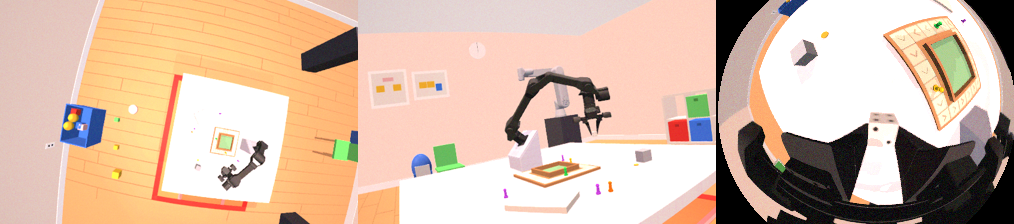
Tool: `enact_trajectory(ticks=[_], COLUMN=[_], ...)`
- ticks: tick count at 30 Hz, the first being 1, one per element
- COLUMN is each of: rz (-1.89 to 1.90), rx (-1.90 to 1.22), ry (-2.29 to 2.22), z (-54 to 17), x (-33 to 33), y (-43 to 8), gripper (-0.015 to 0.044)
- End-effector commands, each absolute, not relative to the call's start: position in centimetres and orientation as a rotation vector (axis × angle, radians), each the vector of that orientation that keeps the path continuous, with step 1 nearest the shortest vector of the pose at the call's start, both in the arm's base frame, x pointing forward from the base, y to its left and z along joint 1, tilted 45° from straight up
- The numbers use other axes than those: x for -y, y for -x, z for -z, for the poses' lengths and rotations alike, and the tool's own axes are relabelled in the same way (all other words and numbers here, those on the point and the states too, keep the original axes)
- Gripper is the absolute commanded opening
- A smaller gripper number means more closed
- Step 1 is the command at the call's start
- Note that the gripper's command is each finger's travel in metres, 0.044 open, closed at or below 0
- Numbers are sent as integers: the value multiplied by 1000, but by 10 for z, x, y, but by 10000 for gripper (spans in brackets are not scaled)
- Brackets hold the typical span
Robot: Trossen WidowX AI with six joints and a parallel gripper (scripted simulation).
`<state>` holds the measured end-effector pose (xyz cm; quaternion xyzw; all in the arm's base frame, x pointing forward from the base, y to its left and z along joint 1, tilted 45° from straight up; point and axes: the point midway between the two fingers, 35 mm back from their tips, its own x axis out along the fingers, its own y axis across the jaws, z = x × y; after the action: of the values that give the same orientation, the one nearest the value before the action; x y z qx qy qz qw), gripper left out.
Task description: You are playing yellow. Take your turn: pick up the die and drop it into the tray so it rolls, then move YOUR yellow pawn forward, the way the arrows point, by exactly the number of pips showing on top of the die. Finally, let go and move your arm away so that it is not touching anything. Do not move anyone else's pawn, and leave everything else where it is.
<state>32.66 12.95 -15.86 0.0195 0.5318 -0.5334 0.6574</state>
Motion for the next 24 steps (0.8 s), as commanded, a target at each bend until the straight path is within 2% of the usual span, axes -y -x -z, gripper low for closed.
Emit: enact_trajectory(ticks=[1, 24], rz=[1173, 702], rx=[-1254, -1590], ry=[7, 488], z=[153, 106], x=[-121, -64], y=[-328, -332], gripper=[0, 0])
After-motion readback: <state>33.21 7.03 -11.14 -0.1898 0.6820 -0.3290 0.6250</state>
